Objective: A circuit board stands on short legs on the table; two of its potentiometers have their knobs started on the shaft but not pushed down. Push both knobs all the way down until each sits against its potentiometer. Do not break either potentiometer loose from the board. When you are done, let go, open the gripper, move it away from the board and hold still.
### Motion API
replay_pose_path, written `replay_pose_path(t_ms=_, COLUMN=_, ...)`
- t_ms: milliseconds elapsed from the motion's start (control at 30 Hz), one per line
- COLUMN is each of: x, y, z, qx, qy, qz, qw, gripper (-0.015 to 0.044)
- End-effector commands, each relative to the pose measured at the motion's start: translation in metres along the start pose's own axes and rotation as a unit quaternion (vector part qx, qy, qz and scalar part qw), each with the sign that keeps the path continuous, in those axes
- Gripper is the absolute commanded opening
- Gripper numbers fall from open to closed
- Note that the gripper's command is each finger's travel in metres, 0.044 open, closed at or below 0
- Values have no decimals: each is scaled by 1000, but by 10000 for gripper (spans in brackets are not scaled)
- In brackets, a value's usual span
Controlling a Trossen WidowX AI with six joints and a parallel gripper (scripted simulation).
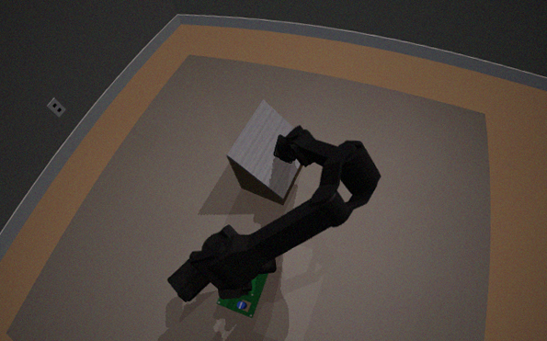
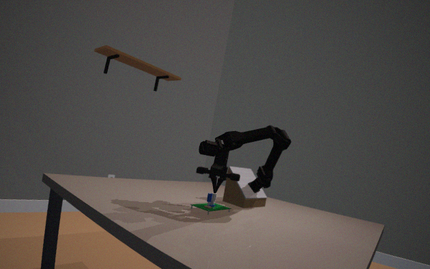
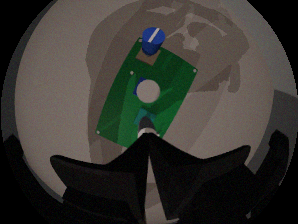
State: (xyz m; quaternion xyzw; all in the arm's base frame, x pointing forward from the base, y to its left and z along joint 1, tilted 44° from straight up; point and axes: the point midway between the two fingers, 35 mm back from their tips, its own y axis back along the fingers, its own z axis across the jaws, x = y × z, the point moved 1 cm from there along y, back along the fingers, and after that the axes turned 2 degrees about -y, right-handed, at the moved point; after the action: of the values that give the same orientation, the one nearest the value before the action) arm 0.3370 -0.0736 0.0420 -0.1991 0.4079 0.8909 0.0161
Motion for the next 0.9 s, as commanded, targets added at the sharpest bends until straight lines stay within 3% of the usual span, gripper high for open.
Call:
replay_pose_path(t_ms=0, x=-2, y=-9, z=1, qx=-3, qy=4, qz=2, qw=1000, gripper=0)
replay_pose_path(t_ms=867, x=-2, y=-14, z=1, qx=-3, qy=4, qz=2, qw=1000, gripper=0)
